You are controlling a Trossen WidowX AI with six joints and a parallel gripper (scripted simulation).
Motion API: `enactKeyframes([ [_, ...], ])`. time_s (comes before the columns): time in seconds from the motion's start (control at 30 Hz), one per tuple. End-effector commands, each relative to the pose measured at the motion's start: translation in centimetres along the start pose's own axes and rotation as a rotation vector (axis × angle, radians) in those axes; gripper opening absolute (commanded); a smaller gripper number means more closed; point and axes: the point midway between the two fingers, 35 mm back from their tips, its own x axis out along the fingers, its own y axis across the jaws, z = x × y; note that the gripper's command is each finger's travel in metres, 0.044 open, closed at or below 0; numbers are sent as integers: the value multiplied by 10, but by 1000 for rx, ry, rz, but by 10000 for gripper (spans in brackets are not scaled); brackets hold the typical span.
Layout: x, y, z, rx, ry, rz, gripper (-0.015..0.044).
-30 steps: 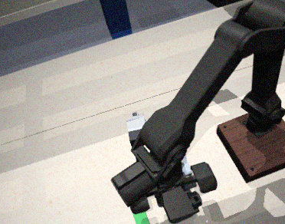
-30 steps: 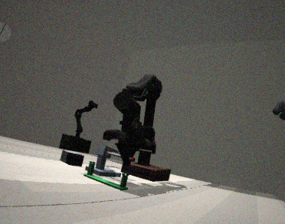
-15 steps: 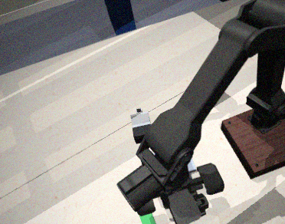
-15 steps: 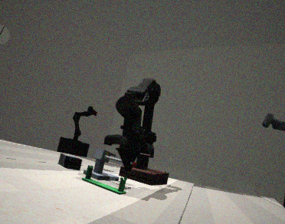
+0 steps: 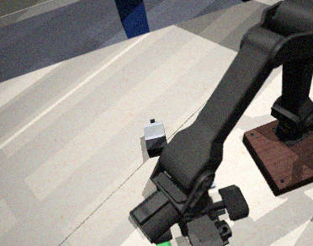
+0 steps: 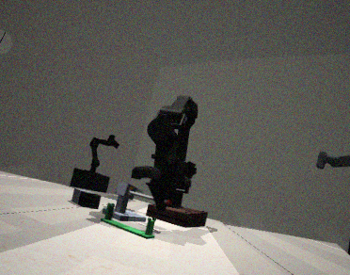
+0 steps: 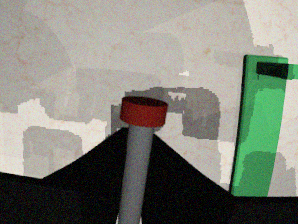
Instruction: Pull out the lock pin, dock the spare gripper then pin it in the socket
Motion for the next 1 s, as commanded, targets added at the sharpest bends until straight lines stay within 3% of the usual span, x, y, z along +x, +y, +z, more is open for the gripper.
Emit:
enactKeyframes([
  [0.0, -1, -1, 3, 2, 5, -3, 0],
  [0.97, -4, -1, 30, 5, 8, 16, 0],
])
